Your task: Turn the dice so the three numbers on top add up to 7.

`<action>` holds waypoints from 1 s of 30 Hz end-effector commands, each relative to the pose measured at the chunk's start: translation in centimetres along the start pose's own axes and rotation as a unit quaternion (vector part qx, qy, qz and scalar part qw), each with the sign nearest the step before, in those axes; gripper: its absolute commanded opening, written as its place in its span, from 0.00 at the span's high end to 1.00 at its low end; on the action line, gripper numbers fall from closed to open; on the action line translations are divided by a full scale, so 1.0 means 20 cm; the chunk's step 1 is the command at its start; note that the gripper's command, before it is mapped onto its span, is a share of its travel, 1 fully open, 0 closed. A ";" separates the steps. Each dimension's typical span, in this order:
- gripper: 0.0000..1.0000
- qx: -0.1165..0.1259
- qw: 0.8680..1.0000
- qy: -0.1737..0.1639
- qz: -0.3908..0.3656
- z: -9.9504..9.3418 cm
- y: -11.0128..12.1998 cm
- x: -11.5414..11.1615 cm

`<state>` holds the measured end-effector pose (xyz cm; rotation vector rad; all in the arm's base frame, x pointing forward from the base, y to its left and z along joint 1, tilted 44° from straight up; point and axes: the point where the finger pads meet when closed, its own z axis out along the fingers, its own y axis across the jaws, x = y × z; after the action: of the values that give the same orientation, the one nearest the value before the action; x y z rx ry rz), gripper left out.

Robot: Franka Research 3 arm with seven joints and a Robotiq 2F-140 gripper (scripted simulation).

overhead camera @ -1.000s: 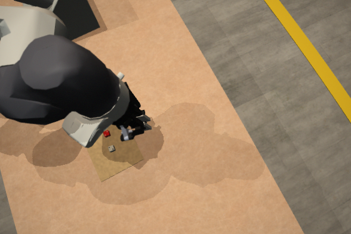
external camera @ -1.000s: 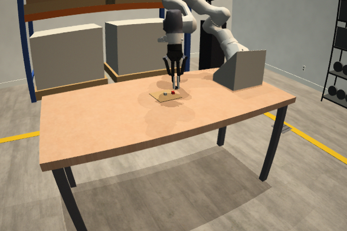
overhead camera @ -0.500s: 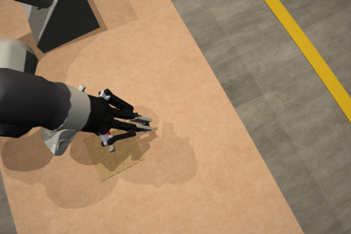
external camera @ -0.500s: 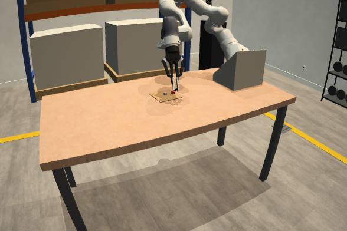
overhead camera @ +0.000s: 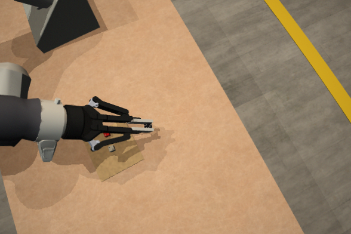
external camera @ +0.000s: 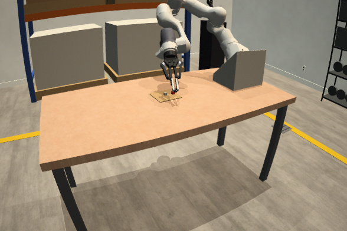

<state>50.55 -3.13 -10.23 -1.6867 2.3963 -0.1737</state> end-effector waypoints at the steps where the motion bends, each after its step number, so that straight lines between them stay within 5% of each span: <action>1: 0.93 0.007 0.996 -0.083 -0.025 -0.02 -0.01 -0.10; 9: 0.93 0.009 0.992 -0.125 -0.024 -0.04 -0.01 -0.09; 24: 0.93 0.006 0.992 -0.126 -0.025 0.01 -0.01 -0.04; 30: 0.93 0.006 0.992 -0.126 -0.025 0.09 -0.02 0.05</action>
<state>51.07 -3.39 -11.30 -1.6397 2.1842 0.0172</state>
